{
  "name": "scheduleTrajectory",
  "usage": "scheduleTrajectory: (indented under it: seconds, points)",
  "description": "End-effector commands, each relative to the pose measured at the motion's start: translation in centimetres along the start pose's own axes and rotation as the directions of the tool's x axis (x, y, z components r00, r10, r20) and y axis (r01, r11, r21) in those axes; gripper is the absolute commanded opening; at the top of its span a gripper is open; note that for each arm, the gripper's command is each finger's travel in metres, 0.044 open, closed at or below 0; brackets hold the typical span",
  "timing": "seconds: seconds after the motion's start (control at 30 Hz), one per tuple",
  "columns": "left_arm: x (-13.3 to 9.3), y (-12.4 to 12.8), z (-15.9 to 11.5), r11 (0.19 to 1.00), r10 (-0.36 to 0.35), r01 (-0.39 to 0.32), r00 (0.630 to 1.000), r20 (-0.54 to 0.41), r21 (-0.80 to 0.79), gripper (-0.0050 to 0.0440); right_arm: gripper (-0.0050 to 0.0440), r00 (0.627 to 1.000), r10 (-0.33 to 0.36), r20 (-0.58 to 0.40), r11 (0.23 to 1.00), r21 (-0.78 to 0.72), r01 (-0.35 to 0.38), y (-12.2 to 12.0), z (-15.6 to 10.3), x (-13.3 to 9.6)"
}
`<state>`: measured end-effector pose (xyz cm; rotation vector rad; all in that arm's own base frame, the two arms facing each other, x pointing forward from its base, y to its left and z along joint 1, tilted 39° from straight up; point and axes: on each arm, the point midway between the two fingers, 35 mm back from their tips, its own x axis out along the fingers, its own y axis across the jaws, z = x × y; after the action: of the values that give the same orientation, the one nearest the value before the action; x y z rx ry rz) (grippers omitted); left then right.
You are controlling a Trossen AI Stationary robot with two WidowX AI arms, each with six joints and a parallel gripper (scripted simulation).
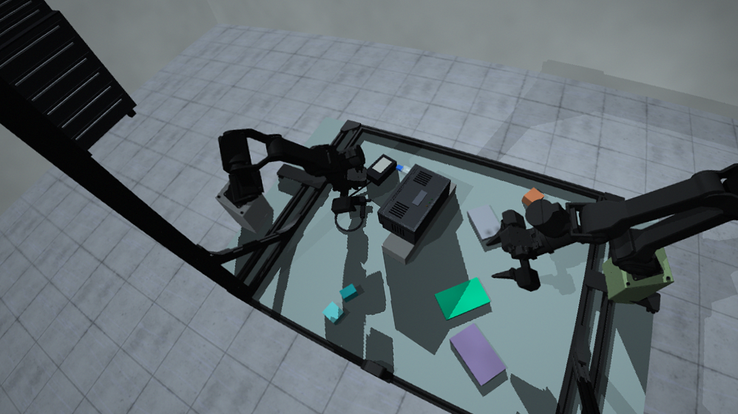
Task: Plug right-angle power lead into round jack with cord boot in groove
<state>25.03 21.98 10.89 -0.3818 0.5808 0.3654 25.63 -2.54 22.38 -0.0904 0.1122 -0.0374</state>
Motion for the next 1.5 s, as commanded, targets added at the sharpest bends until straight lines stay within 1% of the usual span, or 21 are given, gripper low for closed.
scheduleTrajectory:
  seconds: [0.0,0.17,0.47,0.53,1.03,1.1,1.47]
  points:
    - [0.64,0.0,-0.65,1.0,0.001,-0.001,1.0,-0.016,-0.013,0.04,0.04,1.0,0.0,0.0,1.0,0.0,0.0,0.0,-0.01,0.0]
    - [1.01,-0.02,-0.77,1.0,0.003,-0.003,1.0,-0.016,-0.014,0.04,0.04,1.0,0.0,0.0,1.0,0.0,0.0,0.0,-0.01,0.0]
    - [1.01,-0.02,-0.77,1.0,0.003,-0.003,1.0,-0.016,-0.014,0.034,0.04,1.0,0.0,0.0,1.0,0.0,0.0,0.0,-0.01,0.0]
    - [1.01,-0.02,-0.77,1.0,0.003,-0.003,1.0,-0.016,-0.014,0.034,0.04,1.0,0.0,0.0,1.0,0.0,0.0,0.0,-0.01,0.0]
    - [1.01,-0.02,-0.77,1.0,0.003,-0.003,1.0,-0.016,-0.014,0.024,0.04,1.0,0.0,0.0,1.0,0.0,0.0,0.0,-0.01,0.0]
    - [1.01,-0.02,-0.77,1.0,0.003,-0.003,1.0,-0.016,-0.014,0.024,0.04,1.0,0.0,0.0,1.0,0.0,0.0,0.0,-0.01,0.0]
    - [1.01,-0.02,-0.77,1.0,0.003,-0.003,1.0,-0.016,-0.014,0.0167,0.04,1.0,0.0,0.0,1.0,0.0,0.0,0.0,-0.01,0.0]
